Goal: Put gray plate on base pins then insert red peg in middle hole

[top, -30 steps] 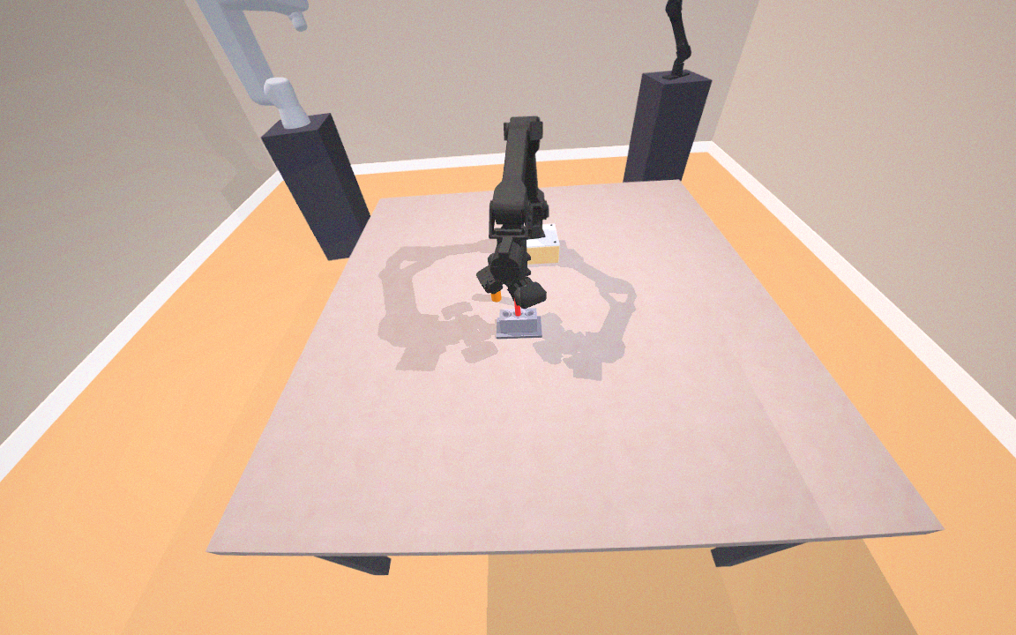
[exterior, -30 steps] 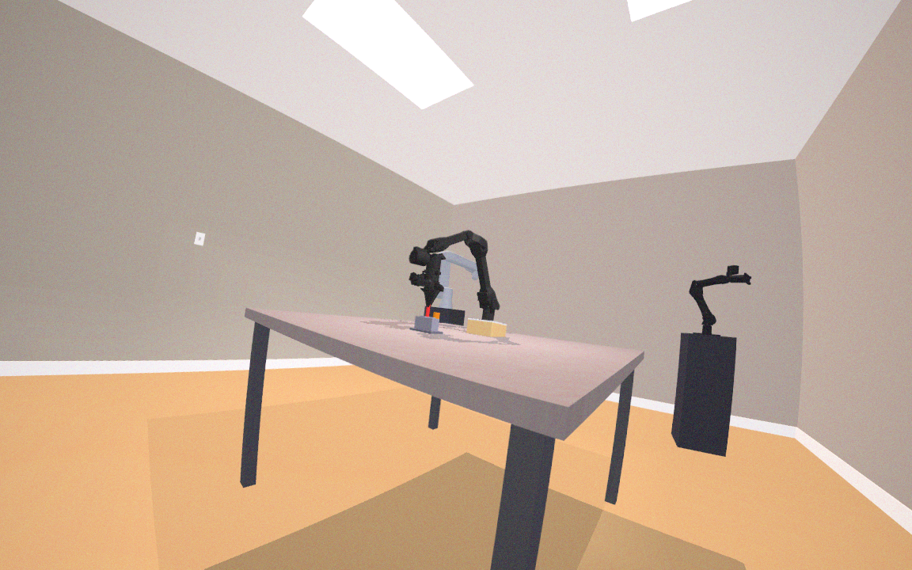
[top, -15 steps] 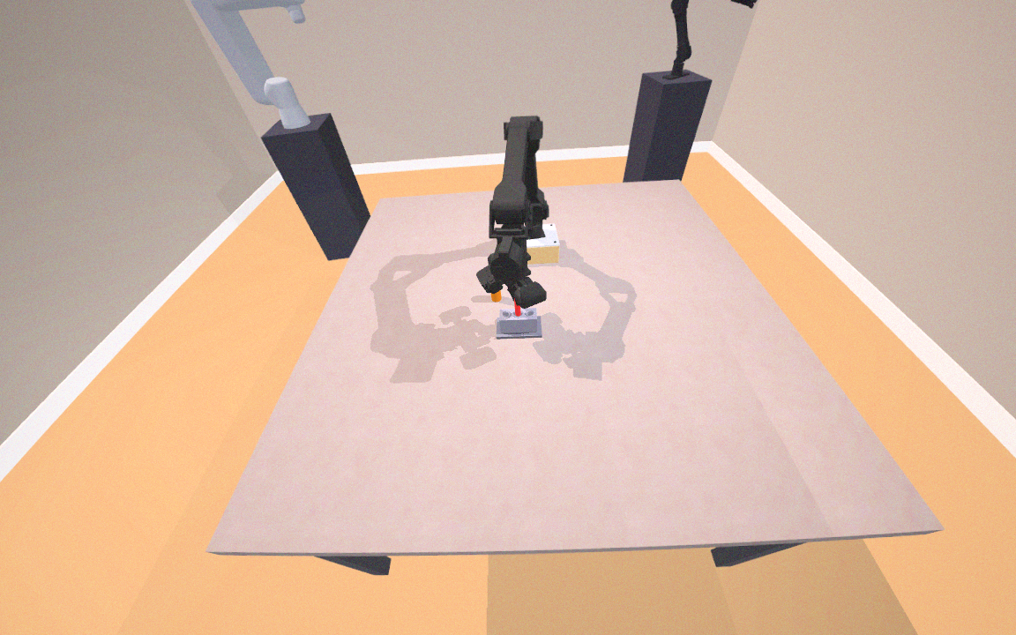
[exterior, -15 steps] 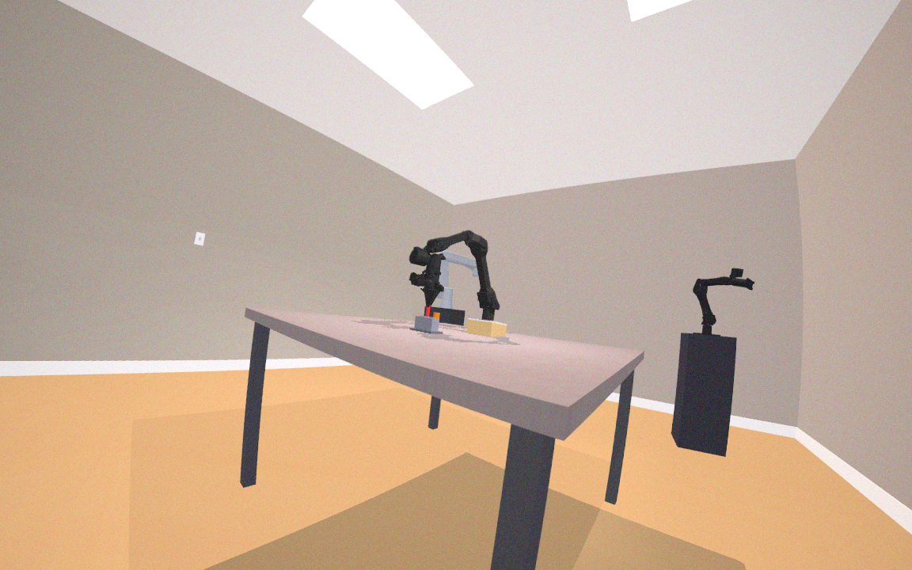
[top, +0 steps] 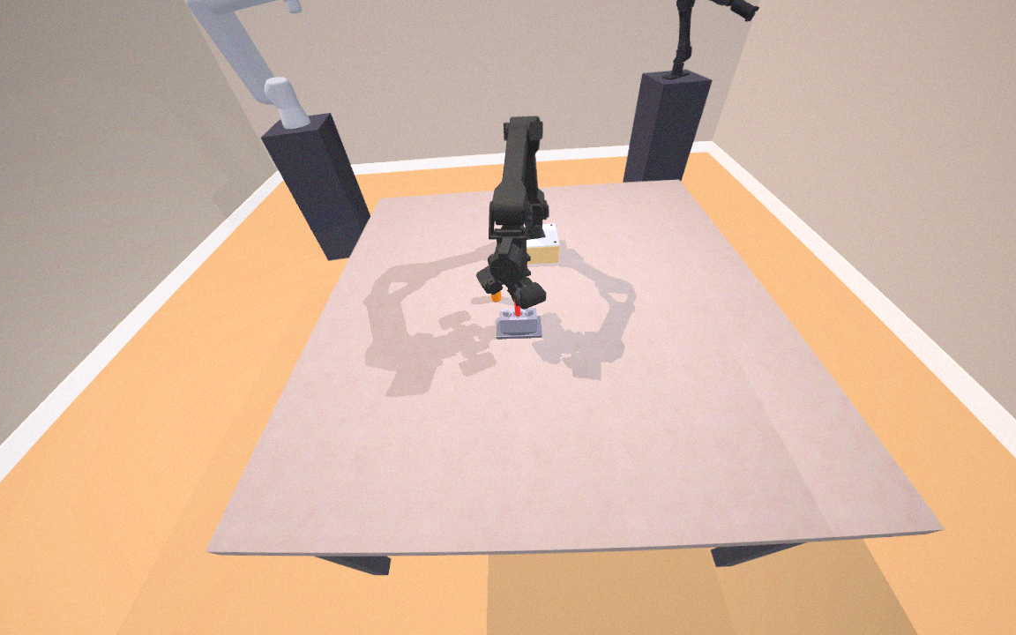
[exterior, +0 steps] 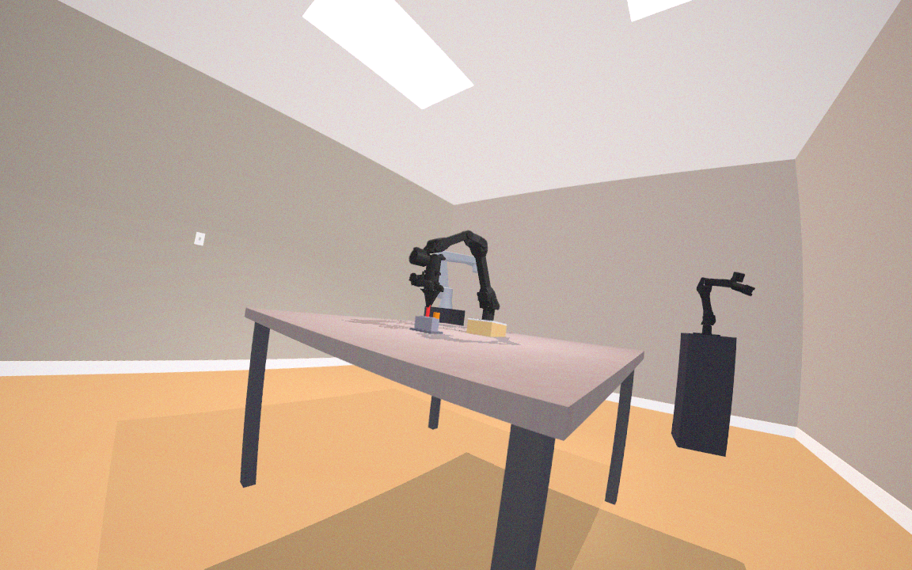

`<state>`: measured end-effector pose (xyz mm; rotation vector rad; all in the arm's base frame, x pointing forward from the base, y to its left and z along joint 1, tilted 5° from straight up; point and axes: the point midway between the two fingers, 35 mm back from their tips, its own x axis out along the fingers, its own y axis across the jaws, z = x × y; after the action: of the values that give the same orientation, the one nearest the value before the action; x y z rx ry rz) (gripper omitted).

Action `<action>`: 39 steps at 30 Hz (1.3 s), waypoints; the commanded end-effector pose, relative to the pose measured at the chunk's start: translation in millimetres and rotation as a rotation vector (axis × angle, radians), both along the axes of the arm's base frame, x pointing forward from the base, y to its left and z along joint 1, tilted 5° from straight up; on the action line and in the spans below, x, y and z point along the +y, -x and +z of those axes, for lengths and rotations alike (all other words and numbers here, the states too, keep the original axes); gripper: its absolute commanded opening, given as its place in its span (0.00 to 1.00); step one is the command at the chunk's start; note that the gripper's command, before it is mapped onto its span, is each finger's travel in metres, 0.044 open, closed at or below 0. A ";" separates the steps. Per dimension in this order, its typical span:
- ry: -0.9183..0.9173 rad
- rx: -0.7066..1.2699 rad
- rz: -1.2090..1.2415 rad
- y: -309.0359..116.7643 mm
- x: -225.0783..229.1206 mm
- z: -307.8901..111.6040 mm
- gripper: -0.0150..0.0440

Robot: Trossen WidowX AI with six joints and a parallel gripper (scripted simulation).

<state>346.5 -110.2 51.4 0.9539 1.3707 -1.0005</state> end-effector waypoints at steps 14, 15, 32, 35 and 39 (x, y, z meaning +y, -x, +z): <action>0.000 0.001 0.000 -0.3 -0.1 -0.4 0.43; 0.000 0.001 0.000 -0.3 -0.1 -0.4 0.48; 0.003 0.005 0.006 -0.1 0.6 3.9 0.51; 0.003 0.005 0.006 0.5 1.5 5.9 0.51; 0.003 0.005 0.006 0.9 2.6 8.7 0.51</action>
<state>345.3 -107.4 57.2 0.9487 1.3798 -0.9985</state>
